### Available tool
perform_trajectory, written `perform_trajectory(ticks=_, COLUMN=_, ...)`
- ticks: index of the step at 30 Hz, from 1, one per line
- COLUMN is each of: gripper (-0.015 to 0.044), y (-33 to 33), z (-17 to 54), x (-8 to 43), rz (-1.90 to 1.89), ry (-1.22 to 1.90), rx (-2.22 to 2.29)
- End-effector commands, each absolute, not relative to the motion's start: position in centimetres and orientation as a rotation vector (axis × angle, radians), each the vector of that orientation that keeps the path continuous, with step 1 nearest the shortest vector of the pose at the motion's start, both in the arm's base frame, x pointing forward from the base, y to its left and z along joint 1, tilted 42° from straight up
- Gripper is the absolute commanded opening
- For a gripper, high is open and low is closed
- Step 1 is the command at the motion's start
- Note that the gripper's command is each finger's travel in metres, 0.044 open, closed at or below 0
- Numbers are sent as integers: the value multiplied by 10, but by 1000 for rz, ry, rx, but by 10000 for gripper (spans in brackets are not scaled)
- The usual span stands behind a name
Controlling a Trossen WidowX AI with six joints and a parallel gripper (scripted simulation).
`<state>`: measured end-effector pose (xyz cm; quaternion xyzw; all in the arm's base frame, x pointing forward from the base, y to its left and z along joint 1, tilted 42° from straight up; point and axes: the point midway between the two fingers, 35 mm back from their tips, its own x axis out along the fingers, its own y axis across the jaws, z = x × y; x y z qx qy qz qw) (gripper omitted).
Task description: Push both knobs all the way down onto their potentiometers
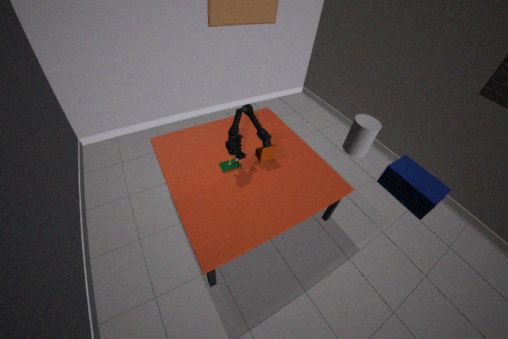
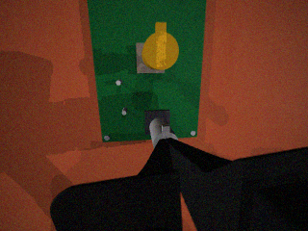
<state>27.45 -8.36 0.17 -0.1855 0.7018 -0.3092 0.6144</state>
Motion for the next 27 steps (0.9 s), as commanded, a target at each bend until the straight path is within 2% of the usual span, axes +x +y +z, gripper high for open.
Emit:
perform_trajectory(ticks=1, gripper=0, y=-84, z=2, x=275, rz=-711, ry=1617, rx=-434)
perform_trajectory(ticks=27, gripper=0, y=-87, z=-1, x=274, rz=-711, ry=1617, rx=-434)
